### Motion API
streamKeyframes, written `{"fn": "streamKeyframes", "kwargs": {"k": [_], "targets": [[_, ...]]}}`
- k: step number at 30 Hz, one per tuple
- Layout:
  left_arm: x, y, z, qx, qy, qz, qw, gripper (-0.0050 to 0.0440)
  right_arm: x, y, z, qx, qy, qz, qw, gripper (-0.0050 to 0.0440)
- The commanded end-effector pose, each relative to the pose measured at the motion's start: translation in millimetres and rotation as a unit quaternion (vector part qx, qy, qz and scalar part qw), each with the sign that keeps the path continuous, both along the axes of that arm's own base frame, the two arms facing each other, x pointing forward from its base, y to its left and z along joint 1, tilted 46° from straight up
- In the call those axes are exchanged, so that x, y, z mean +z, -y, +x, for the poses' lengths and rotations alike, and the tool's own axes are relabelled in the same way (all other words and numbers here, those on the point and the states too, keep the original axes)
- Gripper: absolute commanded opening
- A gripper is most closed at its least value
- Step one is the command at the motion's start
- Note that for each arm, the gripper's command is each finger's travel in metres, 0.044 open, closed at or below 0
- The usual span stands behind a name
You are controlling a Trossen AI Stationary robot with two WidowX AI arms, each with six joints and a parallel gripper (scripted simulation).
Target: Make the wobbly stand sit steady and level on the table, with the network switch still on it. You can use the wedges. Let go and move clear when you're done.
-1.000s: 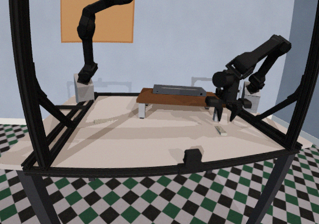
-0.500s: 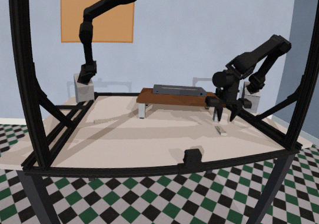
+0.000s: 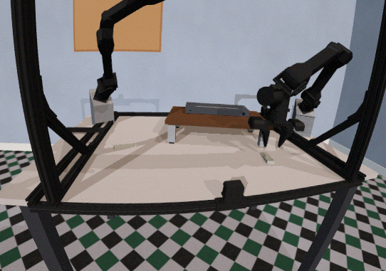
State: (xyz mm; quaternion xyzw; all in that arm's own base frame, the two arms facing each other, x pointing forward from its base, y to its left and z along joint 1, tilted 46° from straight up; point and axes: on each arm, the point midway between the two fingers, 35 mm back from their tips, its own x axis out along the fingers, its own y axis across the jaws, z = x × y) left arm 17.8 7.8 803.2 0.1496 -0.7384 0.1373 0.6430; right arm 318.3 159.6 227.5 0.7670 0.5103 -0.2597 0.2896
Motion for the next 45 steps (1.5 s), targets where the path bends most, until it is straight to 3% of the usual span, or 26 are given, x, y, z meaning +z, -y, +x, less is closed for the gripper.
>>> {"fn": "streamKeyframes", "kwargs": {"k": [1,5,10,16,17,23,28,33,40,45], "targets": [[0.3,0.0,0.1,0.003,0.0,0.005,1.0,0.0,0.0,0.0,0.0,0.0,0.0,0.0,1.0,0.0241],[0.3,0.0,0.1,0.003,0.0,0.005,1.0,0.0,0.0,0.0,0.0,0.0,0.0,0.0,1.0,0.0241],[-11.5,-27.2,95.0,0.034,-0.156,-0.02,0.987,0.0,0.0,0.0,0.0,0.0,0.0,0.0,1.0,0.0241],[-51.3,-53.6,187.9,0.054,-0.339,-0.033,0.939,0.0,0.0,0.0,0.0,0.0,0.0,0.0,1.0,0.0241],[-56.5,-56.8,201.0,0.054,-0.339,-0.033,0.939,0.0,0.0,0.0,0.0,0.0,0.0,0.0,1.0,0.0241],[-60.2,-61.4,203.4,0.048,-0.346,-0.035,0.936,0.0,0.0,0.0,0.0,0.0,0.0,0.0,1.0,0.0241],[-117.6,-81.1,274.2,0.048,-0.481,-0.04,0.875,0.0,0.0,0.0,0.0,0.0,0.0,0.0,1.0,0.0241],[-181.3,-92.1,323.3,0.033,-0.603,-0.039,0.796,0.0,0.0,0.0,0.0,0.0,0.0,0.0,1.0,0.0241],[-191.6,-95.8,332.5,0.027,-0.61,-0.042,0.791,0.0,0.0,0.0,0.0,0.0,0.0,0.0,1.0,0.0241],[-270.0,-100.0,368.0,-0.001,-0.715,-0.037,0.699,0.0,0.0,0.0,0.0,0.0,0.0,0.0,1.0,0.0241]]}}
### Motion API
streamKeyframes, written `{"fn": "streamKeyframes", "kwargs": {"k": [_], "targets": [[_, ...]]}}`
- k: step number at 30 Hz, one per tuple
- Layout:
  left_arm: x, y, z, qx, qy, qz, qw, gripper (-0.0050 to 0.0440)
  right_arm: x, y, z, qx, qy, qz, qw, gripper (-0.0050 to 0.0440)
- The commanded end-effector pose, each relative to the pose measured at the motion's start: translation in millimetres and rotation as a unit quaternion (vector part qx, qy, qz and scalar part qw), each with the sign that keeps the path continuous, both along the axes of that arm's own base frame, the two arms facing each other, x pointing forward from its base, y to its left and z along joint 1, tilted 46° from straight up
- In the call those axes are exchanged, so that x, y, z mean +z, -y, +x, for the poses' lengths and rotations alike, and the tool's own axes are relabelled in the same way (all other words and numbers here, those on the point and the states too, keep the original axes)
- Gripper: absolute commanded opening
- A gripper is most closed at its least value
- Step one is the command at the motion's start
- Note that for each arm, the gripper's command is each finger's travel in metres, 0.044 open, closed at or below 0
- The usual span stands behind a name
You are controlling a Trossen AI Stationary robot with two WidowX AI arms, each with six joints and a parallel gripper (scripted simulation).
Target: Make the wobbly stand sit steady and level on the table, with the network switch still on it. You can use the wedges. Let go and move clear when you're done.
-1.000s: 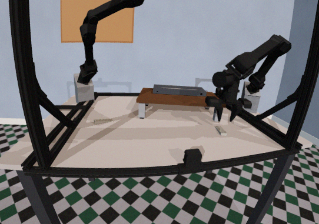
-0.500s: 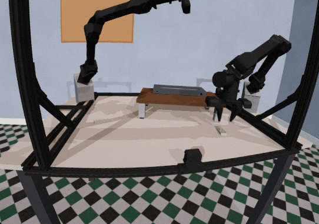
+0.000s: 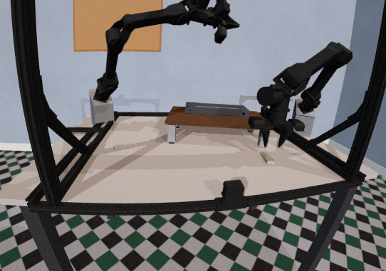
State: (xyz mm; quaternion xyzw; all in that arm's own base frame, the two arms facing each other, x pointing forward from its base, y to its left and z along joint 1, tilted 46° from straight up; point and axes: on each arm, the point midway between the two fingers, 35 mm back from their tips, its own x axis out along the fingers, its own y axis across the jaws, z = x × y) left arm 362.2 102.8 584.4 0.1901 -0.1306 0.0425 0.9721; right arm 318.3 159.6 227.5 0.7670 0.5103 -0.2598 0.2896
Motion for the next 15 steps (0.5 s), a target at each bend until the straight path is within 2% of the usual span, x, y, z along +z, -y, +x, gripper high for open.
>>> {"fn": "streamKeyframes", "kwargs": {"k": [1,5,11,12,15], "targets": [[-67.1,-4.8,28.4,-0.02,-0.11,-0.018,0.994,0.0,0.0,0.0,0.0,0.0,0.0,0.0,1.0,0.0241],[-130.7,-1.0,40.2,-0.052,-0.214,-0.04,0.975,0.0,0.0,0.0,0.0,0.0,0.0,0.0,1.0,0.0241],[-130.7,-1.0,40.2,-0.052,-0.214,-0.04,0.975,0.0,0.0,0.0,0.0,0.0,0.0,0.0,1.0,0.0241],[-136.8,-1.9,42.3,-0.053,-0.223,-0.049,0.972,0.0,0.0,0.0,0.0,0.0,0.0,0.0,1.0,0.0241],[-183.9,5.0,42.6,-0.081,-0.298,-0.069,0.948,0.0,0.0,0.0,0.0,0.0,0.0,0.0,1.0,0.0241]]}}
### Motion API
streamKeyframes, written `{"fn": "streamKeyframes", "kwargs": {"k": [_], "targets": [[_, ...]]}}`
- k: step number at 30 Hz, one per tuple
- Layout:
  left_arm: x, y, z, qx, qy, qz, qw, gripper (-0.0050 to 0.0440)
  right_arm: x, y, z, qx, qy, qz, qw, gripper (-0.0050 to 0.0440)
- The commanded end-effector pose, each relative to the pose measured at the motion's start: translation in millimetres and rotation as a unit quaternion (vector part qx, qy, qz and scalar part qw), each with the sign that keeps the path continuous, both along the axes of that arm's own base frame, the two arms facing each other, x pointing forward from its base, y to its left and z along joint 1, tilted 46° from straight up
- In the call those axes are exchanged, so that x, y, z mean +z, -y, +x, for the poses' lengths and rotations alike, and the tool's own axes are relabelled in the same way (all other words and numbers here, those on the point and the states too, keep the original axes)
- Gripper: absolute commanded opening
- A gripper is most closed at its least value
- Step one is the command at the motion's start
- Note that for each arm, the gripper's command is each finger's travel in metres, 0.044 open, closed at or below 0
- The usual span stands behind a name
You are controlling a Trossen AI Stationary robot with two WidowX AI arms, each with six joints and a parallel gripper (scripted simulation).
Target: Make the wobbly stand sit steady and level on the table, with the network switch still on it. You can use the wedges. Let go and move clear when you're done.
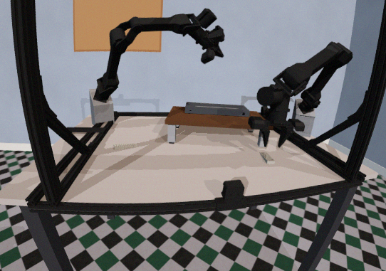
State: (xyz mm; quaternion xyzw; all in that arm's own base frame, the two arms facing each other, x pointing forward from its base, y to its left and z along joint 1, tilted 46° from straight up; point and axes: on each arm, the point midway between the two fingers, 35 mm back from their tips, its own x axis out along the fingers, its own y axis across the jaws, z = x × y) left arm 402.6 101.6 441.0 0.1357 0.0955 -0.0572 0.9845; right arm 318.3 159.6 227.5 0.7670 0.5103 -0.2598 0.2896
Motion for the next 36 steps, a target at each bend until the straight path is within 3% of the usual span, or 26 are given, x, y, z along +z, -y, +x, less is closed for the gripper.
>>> {"fn": "streamKeyframes", "kwargs": {"k": [1,7,14,19,24,36], "targets": [[-55.6,6.6,0.9,-0.029,-0.088,-0.027,0.995,0.0,0.0,0.0,0.0,0.0,0.0,0.0,1.0,0.0241],[-136.2,29.1,-19.6,-0.088,-0.231,-0.087,0.965,0.0,0.0,0.0,0.0,0.0,0.0,0.0,1.0,0.0241],[-139.8,29.8,-20.6,-0.088,-0.239,-0.096,0.962,0.0,0.0,0.0,0.0,0.0,0.0,0.0,1.0,0.0241],[-193.3,56.0,-53.9,-0.141,-0.349,-0.161,0.912,0.0,0.0,0.0,0.0,0.0,0.0,0.0,1.0,0.0241],[-227.3,83.9,-93.4,-0.187,-0.441,-0.238,0.845,0.0,0.0,0.0,0.0,0.0,0.0,0.0,1.0,0.0241],[-227.7,84.3,-94.1,-0.188,-0.442,-0.239,0.844,0.0,0.0,0.0,0.0,0.0,0.0,0.0,1.0,0.0241]]}}
